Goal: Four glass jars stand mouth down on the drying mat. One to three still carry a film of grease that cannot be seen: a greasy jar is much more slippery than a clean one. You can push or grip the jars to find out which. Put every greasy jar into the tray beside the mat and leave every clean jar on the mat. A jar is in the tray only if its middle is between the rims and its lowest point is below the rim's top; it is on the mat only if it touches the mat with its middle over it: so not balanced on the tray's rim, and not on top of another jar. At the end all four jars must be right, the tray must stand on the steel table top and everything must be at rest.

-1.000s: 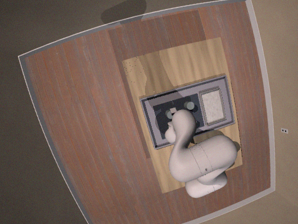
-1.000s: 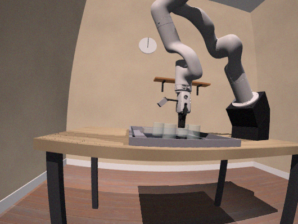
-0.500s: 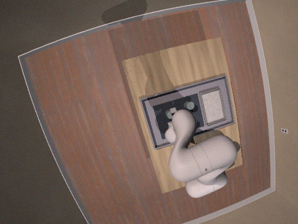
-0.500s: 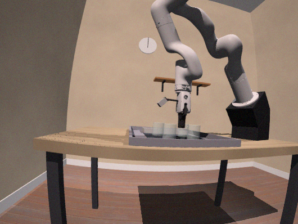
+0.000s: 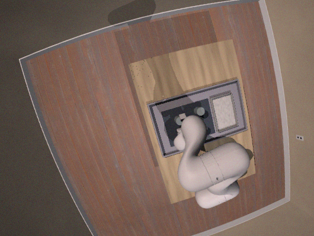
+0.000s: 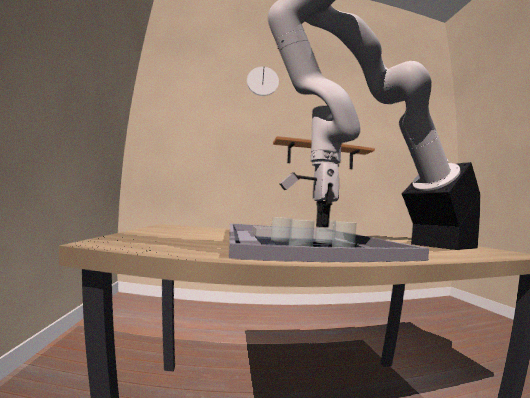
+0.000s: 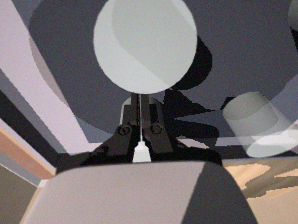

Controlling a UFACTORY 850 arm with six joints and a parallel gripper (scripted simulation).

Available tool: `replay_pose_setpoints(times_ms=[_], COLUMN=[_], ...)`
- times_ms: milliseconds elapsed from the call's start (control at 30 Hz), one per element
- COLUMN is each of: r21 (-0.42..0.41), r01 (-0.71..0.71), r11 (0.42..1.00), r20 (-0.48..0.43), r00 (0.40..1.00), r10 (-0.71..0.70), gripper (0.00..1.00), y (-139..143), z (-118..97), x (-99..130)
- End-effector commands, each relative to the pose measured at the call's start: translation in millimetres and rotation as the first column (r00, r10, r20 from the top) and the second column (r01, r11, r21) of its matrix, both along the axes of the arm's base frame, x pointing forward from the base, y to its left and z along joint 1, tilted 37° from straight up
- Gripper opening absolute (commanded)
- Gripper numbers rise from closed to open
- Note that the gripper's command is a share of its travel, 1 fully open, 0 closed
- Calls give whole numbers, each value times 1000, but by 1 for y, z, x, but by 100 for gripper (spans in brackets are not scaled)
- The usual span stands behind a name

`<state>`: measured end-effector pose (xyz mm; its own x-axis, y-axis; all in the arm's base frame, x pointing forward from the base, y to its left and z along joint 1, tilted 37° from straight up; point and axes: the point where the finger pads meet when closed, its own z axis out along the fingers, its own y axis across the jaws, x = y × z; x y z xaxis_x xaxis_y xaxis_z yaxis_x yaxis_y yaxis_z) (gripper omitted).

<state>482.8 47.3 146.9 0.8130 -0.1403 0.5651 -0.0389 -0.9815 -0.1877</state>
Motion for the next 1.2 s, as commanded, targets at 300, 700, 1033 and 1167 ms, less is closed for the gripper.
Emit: replay_pose_setpoints(times_ms=[300, 700, 1033, 1167], r21=[0, 0, 0, 0], r01=[0, 0, 0, 0], r11=[1000, 1000, 1000, 1000], r20=[1, 1, 1, 1], r00=[1000, 1000, 1000, 1000], r10=[0, 0, 0, 0], gripper=[0, 100, 100, 100], y=[0, 0, 0, 0], z=[0, 0, 0, 0], x=[0, 0, 0, 0])
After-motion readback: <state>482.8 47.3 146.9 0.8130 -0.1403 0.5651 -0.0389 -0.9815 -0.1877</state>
